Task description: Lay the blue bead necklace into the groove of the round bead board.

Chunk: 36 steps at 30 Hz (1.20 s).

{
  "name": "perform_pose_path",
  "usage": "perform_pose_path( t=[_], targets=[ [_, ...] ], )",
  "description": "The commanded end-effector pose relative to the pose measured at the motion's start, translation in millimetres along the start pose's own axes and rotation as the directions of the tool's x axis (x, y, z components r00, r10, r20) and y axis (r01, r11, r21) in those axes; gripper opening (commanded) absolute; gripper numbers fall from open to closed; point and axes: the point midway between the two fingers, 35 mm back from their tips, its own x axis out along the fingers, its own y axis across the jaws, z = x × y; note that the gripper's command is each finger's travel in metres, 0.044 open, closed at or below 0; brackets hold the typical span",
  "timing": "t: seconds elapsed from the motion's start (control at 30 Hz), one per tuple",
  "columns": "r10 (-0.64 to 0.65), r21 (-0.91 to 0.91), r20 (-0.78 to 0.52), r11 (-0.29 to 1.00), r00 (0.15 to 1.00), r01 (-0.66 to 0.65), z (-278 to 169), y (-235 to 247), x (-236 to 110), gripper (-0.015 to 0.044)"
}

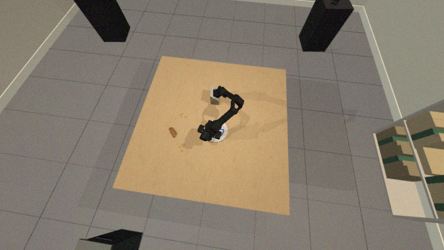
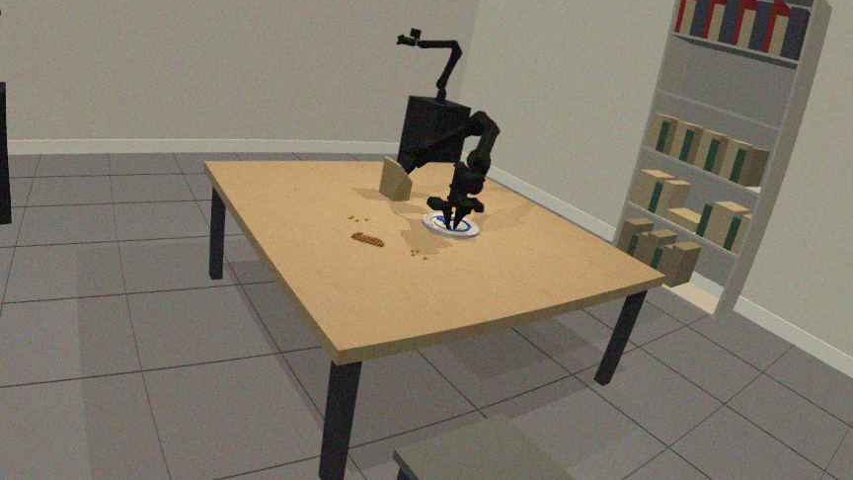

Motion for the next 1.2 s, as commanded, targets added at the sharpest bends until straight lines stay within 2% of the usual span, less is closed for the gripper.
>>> perform_pose_path(
  t=[0.0, 0.3, 1.13, 1.17],
  targets=[
    [0.0, 0.0, 0.0, 1.0, 1.0, 0.0, 0.0, 0.1, -0.3, 0.021],
    [0.0, 0.004, -0.004, 1.0, 1.0, 0.0, -1.1, 0.1, -1.2, 0.044],
    [-0.001, 0.003, -0.002, 1.0, 1.0, 0.001, -1.0, 0.1, -4.7, 0.044],
    [-0.001, 0.009, -0.002, 1.0, 1.0, 0.001, -1.3, 0.1, -5.8, 0.0414]
  ],
)
